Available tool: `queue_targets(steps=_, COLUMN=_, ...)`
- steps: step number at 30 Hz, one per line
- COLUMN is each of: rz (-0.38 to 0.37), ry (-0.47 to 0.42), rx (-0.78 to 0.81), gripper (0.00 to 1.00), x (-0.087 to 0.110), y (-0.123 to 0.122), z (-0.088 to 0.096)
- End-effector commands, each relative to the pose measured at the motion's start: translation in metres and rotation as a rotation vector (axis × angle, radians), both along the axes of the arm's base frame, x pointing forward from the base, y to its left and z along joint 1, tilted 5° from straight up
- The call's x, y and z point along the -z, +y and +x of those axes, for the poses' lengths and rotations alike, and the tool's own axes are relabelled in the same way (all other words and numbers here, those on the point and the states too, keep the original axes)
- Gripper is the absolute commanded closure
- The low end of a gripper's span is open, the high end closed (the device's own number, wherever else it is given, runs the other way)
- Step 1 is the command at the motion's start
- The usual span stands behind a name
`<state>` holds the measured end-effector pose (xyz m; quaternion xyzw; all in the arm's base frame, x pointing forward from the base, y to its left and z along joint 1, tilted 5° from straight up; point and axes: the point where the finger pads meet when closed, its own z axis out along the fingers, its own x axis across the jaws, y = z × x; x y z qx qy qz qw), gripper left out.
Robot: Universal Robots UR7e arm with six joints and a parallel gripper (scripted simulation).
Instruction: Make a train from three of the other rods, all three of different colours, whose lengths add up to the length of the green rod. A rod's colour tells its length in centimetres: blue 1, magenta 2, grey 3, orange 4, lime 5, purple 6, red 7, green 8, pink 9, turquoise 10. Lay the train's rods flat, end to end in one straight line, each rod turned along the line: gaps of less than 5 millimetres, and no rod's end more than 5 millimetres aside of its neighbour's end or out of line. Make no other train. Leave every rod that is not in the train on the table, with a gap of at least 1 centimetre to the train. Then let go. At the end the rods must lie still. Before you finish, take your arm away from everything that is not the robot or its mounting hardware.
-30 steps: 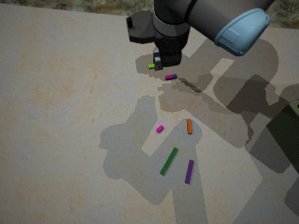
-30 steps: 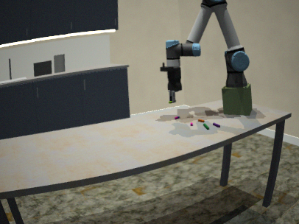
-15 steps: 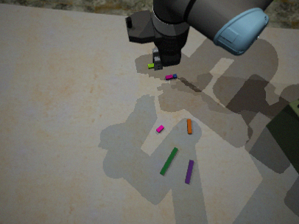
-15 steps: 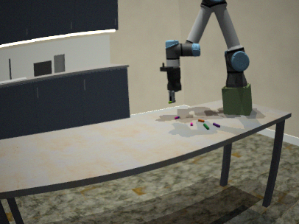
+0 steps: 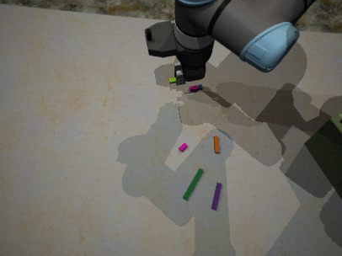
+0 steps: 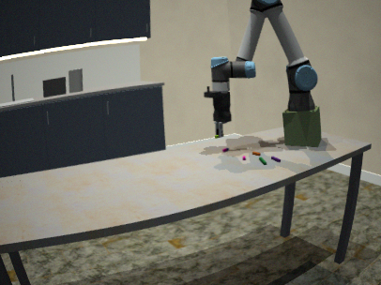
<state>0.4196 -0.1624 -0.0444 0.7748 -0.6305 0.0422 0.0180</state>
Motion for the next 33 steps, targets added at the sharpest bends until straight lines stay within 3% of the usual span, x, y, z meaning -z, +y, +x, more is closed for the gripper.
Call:
queue_targets(steps=1, rz=0.0, ry=0.0, rx=0.0, gripper=0.76, x=0.023, y=-0.002, z=0.001)
queue_targets(steps=14, rz=0.0, ry=0.0, rx=0.0, gripper=0.76, x=0.056, y=-0.005, z=0.002)
queue_targets(steps=33, rz=0.0, ry=0.0, rx=0.0, gripper=0.76, x=0.059, y=-0.005, z=0.003)
